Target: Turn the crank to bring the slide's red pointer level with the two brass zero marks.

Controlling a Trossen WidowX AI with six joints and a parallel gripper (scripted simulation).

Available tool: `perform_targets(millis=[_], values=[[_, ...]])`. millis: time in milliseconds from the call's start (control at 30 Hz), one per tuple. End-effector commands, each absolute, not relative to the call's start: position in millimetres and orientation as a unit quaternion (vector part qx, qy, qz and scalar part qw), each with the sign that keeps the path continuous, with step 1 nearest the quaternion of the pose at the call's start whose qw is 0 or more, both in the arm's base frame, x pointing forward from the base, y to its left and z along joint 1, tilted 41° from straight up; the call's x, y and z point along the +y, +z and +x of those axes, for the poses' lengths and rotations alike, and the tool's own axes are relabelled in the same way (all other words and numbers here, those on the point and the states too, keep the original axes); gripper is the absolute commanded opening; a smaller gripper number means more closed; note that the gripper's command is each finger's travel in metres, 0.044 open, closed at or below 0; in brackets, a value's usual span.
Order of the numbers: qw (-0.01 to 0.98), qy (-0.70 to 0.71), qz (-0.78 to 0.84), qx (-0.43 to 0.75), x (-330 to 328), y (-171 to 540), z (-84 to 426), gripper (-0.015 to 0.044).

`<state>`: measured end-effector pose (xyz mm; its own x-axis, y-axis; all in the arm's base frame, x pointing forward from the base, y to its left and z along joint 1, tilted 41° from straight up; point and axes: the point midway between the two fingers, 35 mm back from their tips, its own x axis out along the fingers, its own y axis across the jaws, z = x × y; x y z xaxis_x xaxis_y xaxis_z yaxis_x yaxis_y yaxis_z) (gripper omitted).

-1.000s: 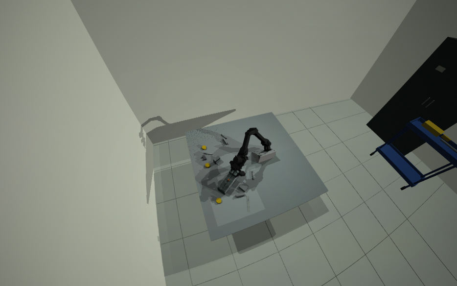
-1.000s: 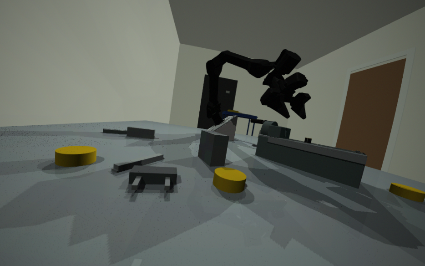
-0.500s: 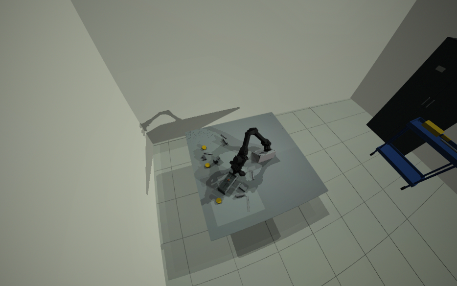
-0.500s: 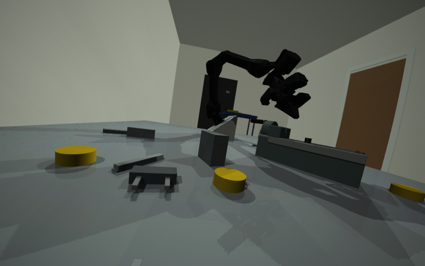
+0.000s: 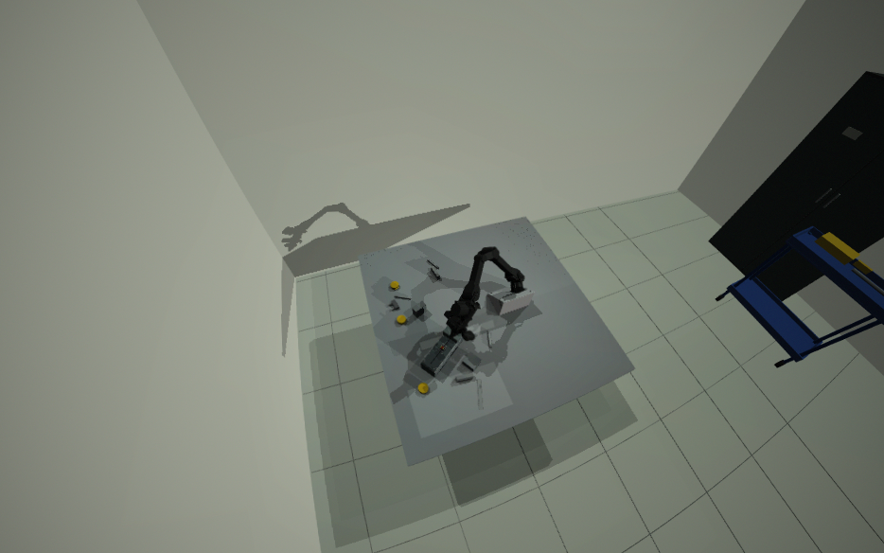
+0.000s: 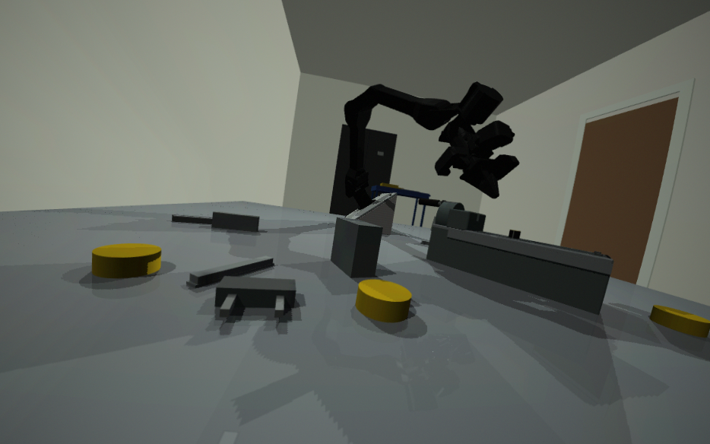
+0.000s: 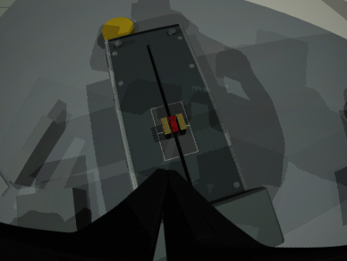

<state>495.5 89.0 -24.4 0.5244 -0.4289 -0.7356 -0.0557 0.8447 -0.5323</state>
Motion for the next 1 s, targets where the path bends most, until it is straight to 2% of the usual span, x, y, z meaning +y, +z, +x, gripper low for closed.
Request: perform_targets(millis=[0, 533, 567, 967], values=[[0.835, -0.112, -0.255, 0.475, 89.0, -24.4, 495.5, 0.0026], [0.835, -0.112, -0.255, 0.475, 89.0, -24.4, 495.5, 0.0440], [0.835, -0.112, -0.255, 0.475, 89.0, -24.4, 495.5, 0.0440], [0.835, -0.112, -0.255, 0.475, 89.0, -24.4, 495.5, 0.0125]])
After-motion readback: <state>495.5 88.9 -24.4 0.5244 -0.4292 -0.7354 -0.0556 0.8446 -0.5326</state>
